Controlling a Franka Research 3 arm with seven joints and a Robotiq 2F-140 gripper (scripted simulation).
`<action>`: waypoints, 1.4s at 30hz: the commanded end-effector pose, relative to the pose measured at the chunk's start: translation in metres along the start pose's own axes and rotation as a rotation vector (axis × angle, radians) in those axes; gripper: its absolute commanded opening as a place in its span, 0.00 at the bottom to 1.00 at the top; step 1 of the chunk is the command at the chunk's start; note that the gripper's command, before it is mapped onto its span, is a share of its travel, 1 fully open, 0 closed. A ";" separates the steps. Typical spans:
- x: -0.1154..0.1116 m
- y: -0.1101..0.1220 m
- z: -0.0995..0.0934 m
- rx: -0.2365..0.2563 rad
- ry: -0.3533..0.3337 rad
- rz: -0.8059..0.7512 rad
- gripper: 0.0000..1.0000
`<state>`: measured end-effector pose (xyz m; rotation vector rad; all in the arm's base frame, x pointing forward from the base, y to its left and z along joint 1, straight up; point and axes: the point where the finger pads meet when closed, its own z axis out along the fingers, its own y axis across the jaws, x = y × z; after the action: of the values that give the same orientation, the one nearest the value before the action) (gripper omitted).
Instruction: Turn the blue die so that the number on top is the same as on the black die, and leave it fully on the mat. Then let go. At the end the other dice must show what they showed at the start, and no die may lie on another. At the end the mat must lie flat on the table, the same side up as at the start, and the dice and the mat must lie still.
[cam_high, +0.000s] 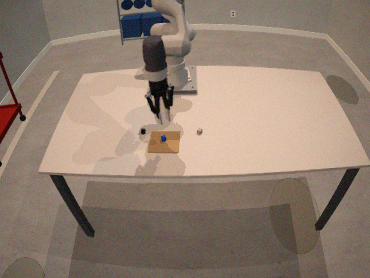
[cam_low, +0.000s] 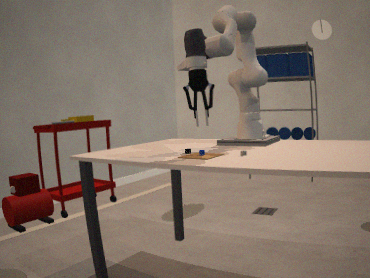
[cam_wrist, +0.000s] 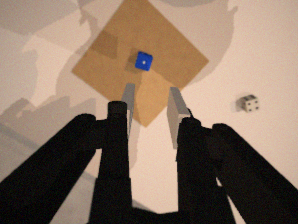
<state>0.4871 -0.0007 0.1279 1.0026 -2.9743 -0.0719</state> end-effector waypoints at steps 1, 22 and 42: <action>-0.004 -0.008 -0.004 0.045 0.009 0.145 0.21; -0.004 -0.008 -0.010 0.045 0.010 0.145 1.00; -0.005 -0.006 -0.042 0.045 0.010 0.145 1.00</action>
<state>0.4990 -0.0049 0.1688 0.7932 -3.0513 0.0111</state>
